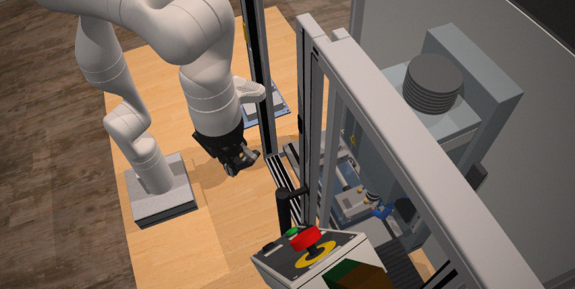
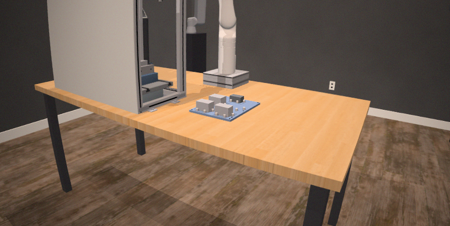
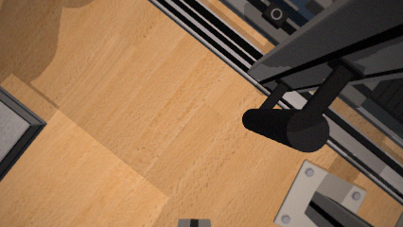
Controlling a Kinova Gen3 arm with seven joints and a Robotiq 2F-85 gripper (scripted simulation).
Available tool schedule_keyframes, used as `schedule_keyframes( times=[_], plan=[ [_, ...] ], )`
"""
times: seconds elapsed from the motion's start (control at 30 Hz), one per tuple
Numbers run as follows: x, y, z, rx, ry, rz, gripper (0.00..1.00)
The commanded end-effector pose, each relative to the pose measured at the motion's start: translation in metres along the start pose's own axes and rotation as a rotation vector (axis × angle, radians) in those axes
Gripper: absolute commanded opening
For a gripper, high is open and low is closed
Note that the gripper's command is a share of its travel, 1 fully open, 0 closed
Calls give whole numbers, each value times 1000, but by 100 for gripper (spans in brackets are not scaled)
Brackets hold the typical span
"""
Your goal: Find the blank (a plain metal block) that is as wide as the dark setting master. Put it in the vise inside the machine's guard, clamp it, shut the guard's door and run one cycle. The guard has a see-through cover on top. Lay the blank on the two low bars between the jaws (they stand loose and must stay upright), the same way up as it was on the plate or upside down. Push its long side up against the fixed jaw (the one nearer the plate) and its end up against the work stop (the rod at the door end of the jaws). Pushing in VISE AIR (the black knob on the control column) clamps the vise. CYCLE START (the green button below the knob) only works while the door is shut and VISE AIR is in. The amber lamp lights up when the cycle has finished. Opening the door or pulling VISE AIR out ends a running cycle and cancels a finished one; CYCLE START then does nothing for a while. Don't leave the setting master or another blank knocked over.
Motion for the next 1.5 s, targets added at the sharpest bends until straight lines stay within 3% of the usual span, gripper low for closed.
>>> schedule_keyframes(
  times=[0.0,0.07,0.23,0.63,0.8,1.2,1.37,1.47],
  plan=[
    [1,-1,-2,2,2,0,10],
    [1,-1,-2,2,2,0,10],
    [2,-1,-2,230,3,1,10],
    [2,-1,-2,230,3,1,10],
    [2,-2,-2,459,6,2,10],
    [2,-2,-2,459,6,2,10],
    [1,-1,-1,688,3,-1,10],
    [1,-1,-1,688,3,-1,10]
  ],
)
Point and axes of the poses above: the point where the finger pads meet when closed, its own x axis back along the fingers, its own y axis across the jaws, z = x × y, the point moved 9 cm from there along x, back along the fingers, and after that the axes turned 12 degrees about x, right-handed, at the moved point
